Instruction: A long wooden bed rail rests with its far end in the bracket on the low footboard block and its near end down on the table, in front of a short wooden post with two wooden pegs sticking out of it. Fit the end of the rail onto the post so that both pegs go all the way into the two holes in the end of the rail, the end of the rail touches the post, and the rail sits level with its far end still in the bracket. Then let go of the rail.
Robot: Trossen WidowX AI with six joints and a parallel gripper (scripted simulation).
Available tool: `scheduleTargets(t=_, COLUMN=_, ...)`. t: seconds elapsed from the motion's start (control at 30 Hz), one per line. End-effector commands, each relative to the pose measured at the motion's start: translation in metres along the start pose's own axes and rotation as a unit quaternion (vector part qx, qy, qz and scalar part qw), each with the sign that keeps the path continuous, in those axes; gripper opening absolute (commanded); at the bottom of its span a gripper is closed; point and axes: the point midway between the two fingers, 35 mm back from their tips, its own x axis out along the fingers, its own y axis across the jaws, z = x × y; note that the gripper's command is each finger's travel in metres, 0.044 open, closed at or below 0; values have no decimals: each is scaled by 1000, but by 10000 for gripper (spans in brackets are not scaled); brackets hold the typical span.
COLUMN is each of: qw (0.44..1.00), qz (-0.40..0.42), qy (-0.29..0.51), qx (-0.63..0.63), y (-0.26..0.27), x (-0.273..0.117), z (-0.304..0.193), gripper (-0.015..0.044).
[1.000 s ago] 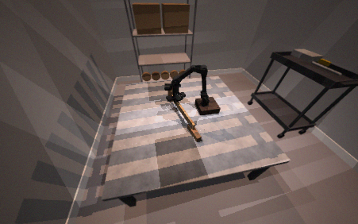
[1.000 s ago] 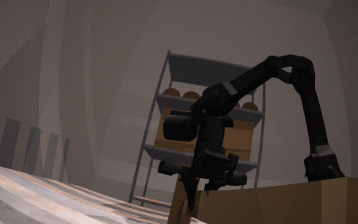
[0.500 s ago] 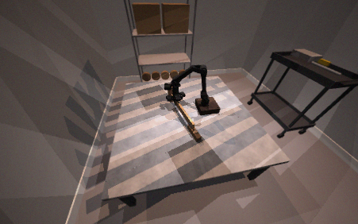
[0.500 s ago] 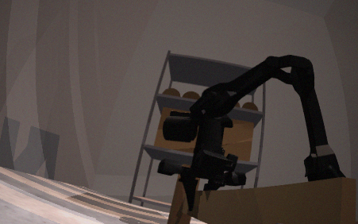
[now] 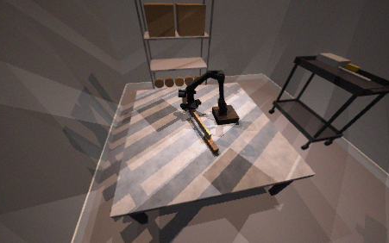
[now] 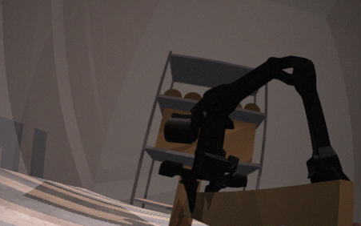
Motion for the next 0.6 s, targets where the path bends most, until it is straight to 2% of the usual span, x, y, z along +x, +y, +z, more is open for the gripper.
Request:
scheduleTargets(t=0.0, qw=1000, qz=-4, qy=3, qx=-2, y=-2, x=-3, z=-3, gripper=0)
scheduleTargets(t=0.57, qw=1000, qz=-4, qy=3, qx=-2, y=-2, x=-3, z=-8, gripper=0)
